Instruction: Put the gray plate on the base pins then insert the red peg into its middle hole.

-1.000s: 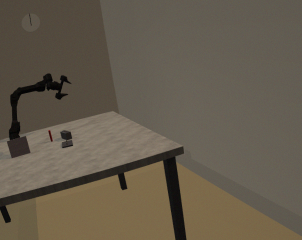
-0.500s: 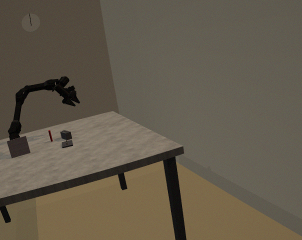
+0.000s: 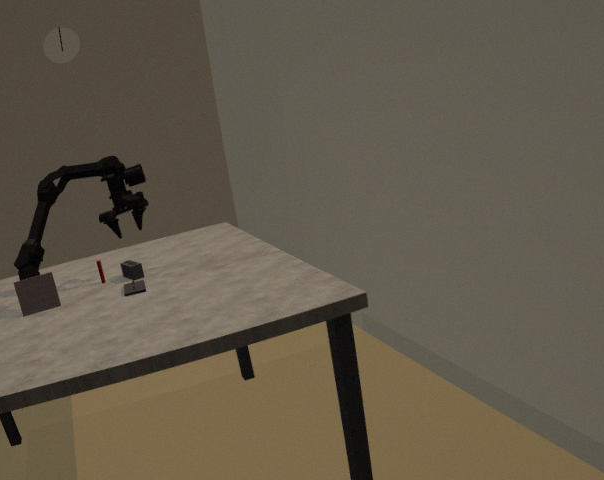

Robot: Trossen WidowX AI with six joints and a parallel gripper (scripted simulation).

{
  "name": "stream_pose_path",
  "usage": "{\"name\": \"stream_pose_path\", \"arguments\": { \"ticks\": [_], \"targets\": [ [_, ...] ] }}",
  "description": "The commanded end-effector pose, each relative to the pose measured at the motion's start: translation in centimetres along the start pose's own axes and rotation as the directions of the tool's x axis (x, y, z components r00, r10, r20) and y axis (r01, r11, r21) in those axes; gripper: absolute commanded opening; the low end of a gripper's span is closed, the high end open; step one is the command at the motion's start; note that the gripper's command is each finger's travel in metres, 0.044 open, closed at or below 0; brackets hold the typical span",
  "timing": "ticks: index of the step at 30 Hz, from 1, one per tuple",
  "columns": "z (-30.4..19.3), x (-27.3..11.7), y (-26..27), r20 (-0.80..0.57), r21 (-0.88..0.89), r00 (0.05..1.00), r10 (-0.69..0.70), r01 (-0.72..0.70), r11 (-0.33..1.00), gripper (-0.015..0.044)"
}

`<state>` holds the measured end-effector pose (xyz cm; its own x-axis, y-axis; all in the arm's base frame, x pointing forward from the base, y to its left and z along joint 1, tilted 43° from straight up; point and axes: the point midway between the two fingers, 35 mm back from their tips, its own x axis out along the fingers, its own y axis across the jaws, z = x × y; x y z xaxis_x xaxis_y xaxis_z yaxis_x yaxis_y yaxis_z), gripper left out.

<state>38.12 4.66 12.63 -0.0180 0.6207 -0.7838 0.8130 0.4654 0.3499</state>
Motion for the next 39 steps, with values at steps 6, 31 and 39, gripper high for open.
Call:
{"name": "stream_pose_path", "arguments": {
  "ticks": [6, 31, 39],
  "targets": [
    [-0.4, 0.2, -2.2, -0.098, 0.238, 0.995, -0.031, 0.054, 0.970, 0.0440],
    [-1.5, 8.1, -2.5, -0.100, 0.237, 0.995, -0.029, 0.052, 0.970, 0.0440],
    [-1.5, 9.1, -2.5, -0.099, 0.238, 0.995, -0.031, 0.054, 0.970, 0.0440]
  ]
}}
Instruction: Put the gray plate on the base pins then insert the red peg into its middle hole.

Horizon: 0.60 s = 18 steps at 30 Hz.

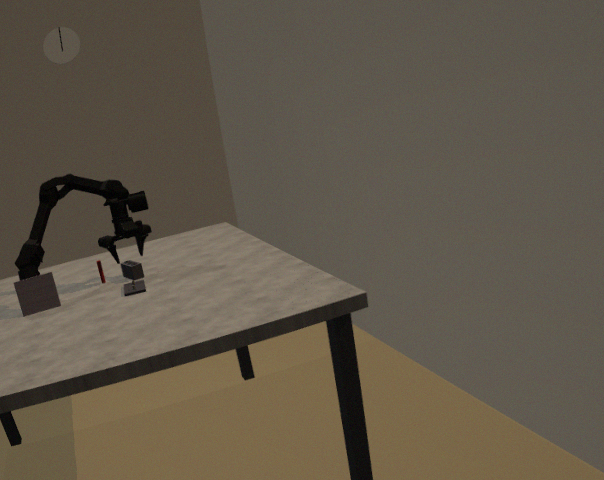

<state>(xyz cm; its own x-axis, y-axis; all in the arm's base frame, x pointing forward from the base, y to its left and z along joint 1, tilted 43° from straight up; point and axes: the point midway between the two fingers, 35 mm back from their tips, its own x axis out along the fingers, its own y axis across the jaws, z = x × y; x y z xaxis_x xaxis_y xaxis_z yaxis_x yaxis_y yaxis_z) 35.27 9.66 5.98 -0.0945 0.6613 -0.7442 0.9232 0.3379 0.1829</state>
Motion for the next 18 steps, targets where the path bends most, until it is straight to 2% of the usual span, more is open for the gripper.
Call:
{"name": "stream_pose_path", "arguments": {
  "ticks": [1, 18],
  "targets": [
    [0.0, 0.9, -0.2, -0.008, 0.009, 1.000, -0.003, 0.003, 1.000, 0.0440],
    [0.0, 3.6, -0.1, -0.010, 0.008, 1.000, -0.002, 0.002, 1.000, 0.0440]
  ]
}}
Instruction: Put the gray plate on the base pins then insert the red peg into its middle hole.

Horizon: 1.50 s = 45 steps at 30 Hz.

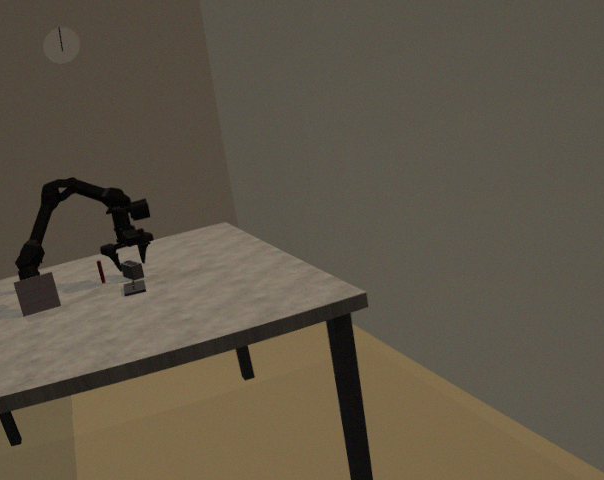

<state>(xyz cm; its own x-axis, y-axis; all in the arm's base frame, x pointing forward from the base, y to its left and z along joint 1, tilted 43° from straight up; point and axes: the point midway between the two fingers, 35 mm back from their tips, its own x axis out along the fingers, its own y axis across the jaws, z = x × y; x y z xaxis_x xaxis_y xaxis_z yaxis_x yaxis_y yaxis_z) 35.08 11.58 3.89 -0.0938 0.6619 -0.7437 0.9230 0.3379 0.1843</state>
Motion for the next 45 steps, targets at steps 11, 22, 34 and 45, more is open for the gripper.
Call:
{"name": "stream_pose_path", "arguments": {
  "ticks": [11, 22, 34, 45],
  "targets": [
    [-0.1, 2.5, -0.3, -0.012, 0.008, 1.000, -0.002, 0.002, 1.000, 0.0440],
    [-0.1, 2.8, -0.3, -0.013, 0.008, 1.000, -0.001, 0.002, 1.000, 0.0230],
    [-0.1, 2.7, -0.3, -0.013, 0.007, 1.000, 0.000, 0.000, 1.000, 0.0052],
    [0.0, 0.2, 0.2, -0.019, -0.013, 1.000, 0.025, -0.026, 1.000, 0.0000]
  ]
}}
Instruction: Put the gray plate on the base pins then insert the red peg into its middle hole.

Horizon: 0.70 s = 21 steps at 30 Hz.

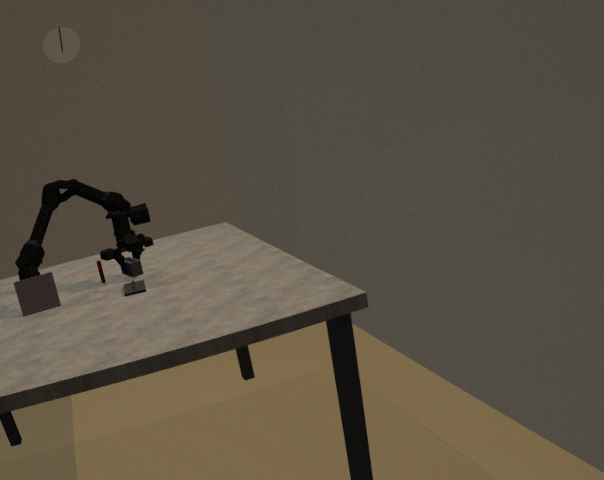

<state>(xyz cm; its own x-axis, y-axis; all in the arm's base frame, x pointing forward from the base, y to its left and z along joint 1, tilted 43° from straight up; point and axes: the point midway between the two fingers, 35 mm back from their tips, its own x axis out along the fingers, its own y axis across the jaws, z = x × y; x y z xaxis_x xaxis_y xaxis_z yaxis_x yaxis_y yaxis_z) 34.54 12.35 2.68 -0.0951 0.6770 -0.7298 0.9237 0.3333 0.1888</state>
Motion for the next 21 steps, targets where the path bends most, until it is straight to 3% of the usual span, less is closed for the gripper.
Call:
{"name": "stream_pose_path", "arguments": {
  "ticks": [1, 21],
  "targets": [
    [-0.1, -1.6, 0.7, 0.002, -0.013, 1.000, 0.018, -0.018, 1.000, 0.0000],
    [-0.1, -7.9, 1.3, 0.014, 0.000, 1.000, 0.002, -0.002, 1.000, 0.0000]
  ]
}}
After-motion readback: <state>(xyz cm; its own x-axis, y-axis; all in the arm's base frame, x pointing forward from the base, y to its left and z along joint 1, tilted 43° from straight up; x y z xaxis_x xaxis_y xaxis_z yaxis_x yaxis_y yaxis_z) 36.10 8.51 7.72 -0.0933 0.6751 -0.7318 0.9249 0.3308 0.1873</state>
